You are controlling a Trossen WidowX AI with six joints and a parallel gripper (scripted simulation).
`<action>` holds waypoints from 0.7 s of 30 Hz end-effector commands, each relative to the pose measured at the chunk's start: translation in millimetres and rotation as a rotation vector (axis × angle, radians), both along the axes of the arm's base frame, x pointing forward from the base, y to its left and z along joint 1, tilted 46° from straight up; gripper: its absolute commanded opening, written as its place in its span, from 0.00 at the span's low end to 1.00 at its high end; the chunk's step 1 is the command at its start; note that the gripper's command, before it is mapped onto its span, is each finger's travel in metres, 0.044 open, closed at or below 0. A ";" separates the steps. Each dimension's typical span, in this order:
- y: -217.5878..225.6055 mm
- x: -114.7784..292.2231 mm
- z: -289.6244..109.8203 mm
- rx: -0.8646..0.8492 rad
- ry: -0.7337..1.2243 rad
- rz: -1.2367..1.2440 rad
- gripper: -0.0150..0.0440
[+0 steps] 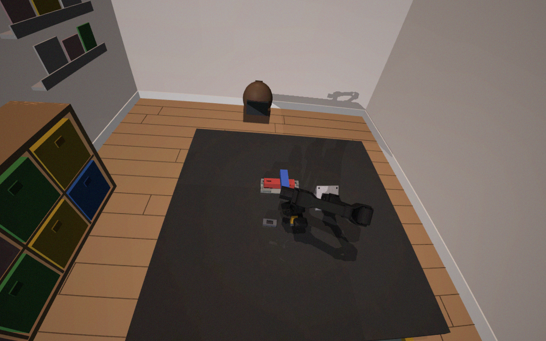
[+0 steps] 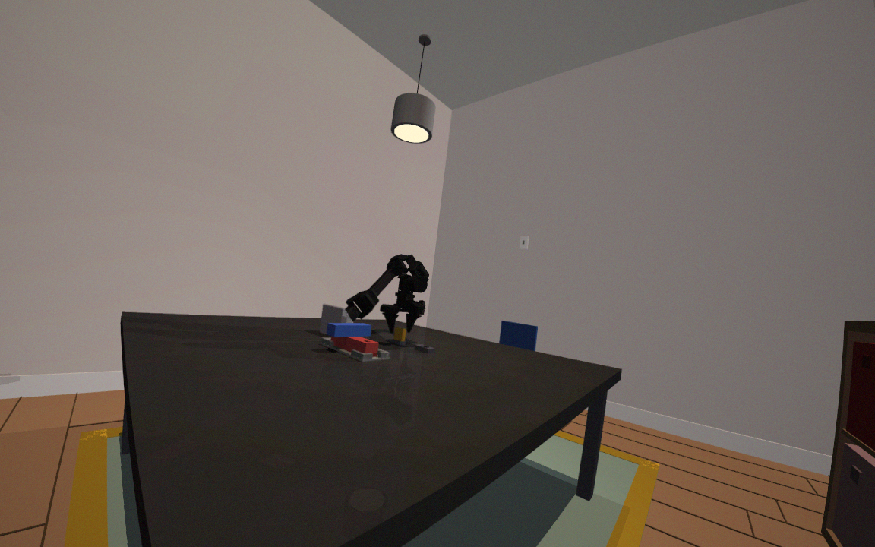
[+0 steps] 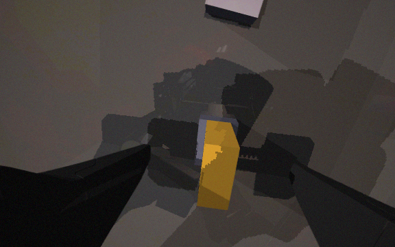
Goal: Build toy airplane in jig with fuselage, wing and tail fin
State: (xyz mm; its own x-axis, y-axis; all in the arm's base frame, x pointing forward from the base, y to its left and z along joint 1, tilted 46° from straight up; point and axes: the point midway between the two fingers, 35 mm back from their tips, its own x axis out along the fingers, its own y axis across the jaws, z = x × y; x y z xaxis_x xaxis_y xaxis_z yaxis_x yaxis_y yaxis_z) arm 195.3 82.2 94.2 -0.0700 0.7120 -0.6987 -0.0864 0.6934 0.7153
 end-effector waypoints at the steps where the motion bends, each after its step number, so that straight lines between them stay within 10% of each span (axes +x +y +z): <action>1: 5.2 -2.1 -4.6 0.007 0.005 -0.004 1.00; 12: 16.7 -4.6 -14.5 0.011 0.005 -0.003 1.00; 21: 16.7 -4.6 -14.5 0.011 0.005 -0.003 0.60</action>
State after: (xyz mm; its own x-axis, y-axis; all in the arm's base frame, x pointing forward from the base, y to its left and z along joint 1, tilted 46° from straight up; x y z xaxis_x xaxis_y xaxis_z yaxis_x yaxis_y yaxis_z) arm 191.3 98.1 79.8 -0.0725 0.7156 -0.6947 -0.0849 0.6896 0.7192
